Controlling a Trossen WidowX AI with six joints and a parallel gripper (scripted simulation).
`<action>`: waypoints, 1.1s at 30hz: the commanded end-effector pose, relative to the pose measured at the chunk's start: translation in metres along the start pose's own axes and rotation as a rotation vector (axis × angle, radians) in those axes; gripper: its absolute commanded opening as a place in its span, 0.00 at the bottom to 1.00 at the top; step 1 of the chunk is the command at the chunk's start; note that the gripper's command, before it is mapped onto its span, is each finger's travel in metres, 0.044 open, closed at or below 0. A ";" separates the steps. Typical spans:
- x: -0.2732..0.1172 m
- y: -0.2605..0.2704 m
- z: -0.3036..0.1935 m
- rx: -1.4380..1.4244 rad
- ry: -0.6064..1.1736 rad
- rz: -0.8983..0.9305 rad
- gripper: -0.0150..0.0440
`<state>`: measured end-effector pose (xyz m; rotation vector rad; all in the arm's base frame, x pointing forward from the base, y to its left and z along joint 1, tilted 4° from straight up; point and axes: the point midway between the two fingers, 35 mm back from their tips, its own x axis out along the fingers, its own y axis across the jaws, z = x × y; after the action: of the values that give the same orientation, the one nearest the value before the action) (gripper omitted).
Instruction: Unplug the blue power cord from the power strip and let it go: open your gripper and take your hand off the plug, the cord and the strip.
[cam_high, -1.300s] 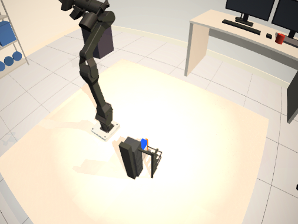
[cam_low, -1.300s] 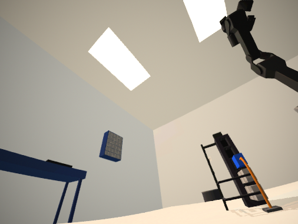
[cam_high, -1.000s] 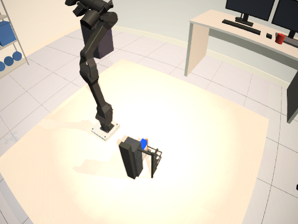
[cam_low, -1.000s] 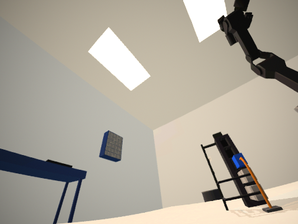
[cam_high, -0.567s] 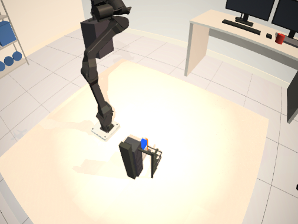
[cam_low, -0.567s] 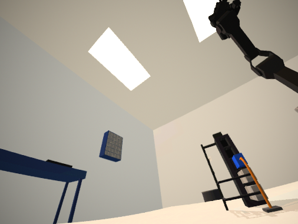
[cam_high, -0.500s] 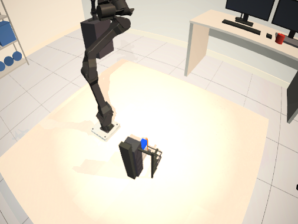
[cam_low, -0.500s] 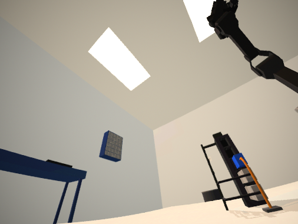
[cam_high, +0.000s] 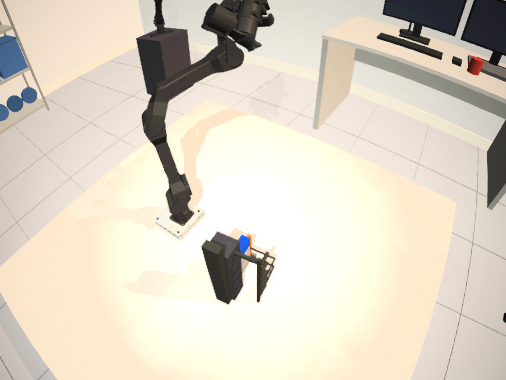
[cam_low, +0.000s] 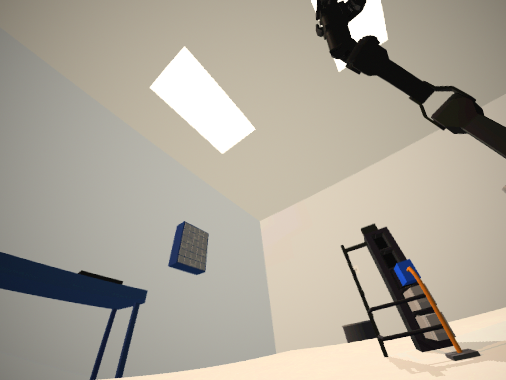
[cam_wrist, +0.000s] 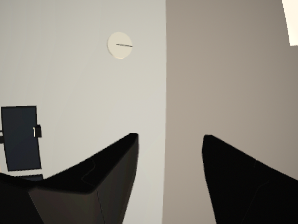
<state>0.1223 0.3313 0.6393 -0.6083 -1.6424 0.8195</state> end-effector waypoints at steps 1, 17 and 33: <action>-0.016 0.027 -0.041 0.017 0.141 0.093 0.53; -0.189 0.133 -0.190 0.174 0.895 0.539 0.53; -0.428 0.192 -0.175 0.447 1.490 1.100 0.53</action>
<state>0.3868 0.1982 0.2865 -1.3063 0.1171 0.9526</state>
